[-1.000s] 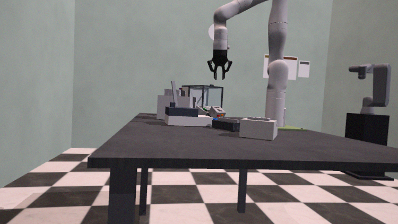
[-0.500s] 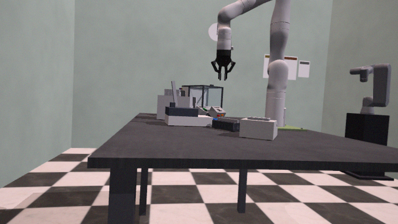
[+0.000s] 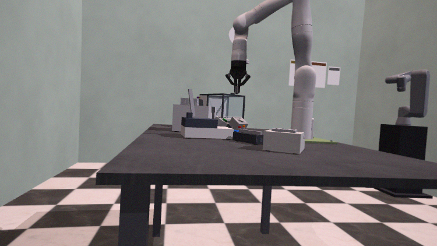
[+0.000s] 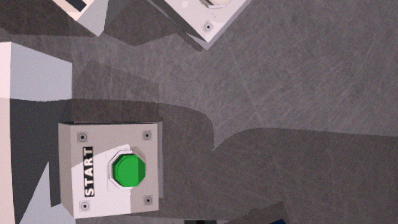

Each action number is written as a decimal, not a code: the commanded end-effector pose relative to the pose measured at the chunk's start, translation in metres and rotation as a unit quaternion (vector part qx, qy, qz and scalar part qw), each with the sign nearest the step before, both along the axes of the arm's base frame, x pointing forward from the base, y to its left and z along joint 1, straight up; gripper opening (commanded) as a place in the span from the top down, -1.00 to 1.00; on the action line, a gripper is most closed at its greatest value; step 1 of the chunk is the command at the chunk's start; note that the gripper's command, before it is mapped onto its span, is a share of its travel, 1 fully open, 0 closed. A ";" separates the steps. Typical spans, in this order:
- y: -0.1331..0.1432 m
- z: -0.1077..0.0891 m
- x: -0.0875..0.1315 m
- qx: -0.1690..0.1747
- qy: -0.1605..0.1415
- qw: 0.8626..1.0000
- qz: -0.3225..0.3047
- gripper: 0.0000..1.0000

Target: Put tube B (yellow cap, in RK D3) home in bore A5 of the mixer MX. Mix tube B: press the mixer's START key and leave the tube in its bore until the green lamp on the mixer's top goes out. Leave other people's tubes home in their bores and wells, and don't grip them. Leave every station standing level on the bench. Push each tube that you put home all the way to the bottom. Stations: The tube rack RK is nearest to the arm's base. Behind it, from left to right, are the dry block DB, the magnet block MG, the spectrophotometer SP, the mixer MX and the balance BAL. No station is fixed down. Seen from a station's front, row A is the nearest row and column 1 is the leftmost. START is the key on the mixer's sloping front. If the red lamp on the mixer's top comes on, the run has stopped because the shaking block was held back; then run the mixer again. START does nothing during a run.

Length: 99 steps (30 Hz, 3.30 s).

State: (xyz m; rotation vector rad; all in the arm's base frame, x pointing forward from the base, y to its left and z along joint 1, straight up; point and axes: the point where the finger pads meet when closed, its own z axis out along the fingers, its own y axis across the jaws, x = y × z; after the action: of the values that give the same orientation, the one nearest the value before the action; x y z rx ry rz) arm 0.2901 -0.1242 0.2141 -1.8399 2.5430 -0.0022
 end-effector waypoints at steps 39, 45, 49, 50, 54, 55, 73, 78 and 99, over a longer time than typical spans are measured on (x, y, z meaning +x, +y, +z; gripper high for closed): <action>-0.026 -0.053 0.047 0.000 -0.001 1.000 0.000 0.80; -0.026 -0.061 0.047 0.000 -0.001 1.000 0.000 0.80; -0.026 -0.066 0.047 0.000 -0.001 1.000 0.000 0.80; -0.026 -0.068 0.047 0.000 -0.001 1.000 0.000 0.80; -0.026 -0.073 0.047 0.000 -0.001 1.000 0.000 0.80; -0.026 -0.073 0.047 0.000 -0.001 1.000 0.000 0.80; -0.026 -0.093 0.047 0.000 -0.001 1.000 0.000 0.80; -0.026 -0.100 0.047 0.000 -0.001 1.000 0.000 0.80; -0.026 -0.111 0.047 0.000 -0.001 1.000 0.000 0.80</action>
State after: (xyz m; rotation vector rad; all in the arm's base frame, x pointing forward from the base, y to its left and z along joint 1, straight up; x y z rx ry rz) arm 0.3367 -0.1499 0.1033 -1.8400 2.5430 -0.0020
